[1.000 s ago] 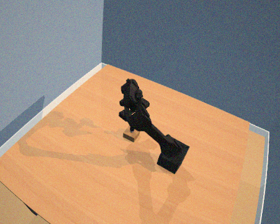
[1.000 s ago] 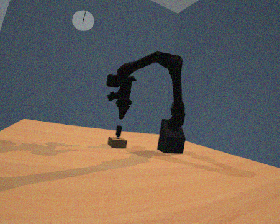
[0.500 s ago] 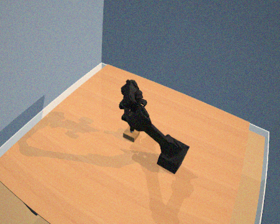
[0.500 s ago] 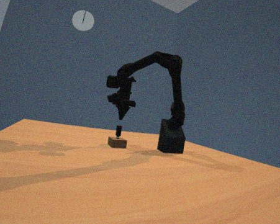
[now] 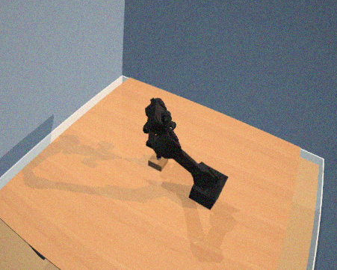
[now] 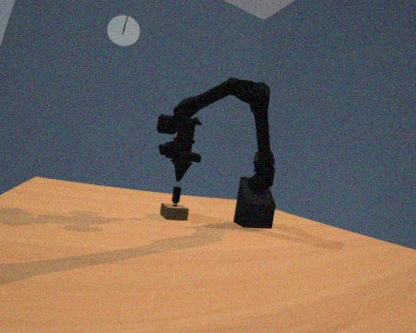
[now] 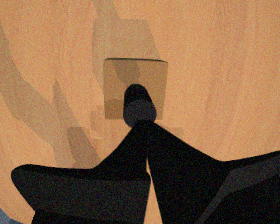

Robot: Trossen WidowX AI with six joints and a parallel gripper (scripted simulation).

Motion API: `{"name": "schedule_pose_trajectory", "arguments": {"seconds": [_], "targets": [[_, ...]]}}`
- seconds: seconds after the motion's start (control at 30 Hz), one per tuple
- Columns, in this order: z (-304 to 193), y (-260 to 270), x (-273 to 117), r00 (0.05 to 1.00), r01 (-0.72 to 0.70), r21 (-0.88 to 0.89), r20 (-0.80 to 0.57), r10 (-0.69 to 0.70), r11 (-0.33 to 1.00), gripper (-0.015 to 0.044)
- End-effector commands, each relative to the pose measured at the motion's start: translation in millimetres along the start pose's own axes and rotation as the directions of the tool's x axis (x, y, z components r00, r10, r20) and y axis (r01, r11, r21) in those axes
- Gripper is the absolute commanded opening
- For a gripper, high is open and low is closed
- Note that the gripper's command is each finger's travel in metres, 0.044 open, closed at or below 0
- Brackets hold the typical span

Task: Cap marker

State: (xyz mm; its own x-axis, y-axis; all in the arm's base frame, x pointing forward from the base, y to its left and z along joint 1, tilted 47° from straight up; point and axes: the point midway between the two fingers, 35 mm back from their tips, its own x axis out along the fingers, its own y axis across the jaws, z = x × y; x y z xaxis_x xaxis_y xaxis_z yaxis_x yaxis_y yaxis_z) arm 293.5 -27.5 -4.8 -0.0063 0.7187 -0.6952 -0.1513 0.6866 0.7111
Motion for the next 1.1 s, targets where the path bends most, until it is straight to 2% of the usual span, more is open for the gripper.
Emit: {"name": "schedule_pose_trajectory", "arguments": {"seconds": [0.0, 0.53, 0.73, 0.8, 0.97, 1.07], "targets": [[-1.4, 0.8, 6.7, 1.000, -0.006, 0.008, -0.001, 0.006, 1.000, 0.0000], [-0.9, 1.0, 30.8, 1.000, -0.007, 0.008, 0.000, 0.007, 1.000, 0.0000], [0.6, 0.1, 25.5, 1.000, 0.000, 0.000, 0.002, 0.000, 1.000, 0.0000], [1.8, -0.9, 16.4, 1.000, 0.002, 0.000, 0.003, -0.002, 1.000, 0.0000], [1.6, -1.9, -54.4, 1.000, 0.003, 0.003, 0.002, -0.003, 1.000, 0.0000], [0.4, -1.1, -64.2, 1.000, 0.002, 0.003, 0.002, -0.002, 1.000, 0.0000]]}}
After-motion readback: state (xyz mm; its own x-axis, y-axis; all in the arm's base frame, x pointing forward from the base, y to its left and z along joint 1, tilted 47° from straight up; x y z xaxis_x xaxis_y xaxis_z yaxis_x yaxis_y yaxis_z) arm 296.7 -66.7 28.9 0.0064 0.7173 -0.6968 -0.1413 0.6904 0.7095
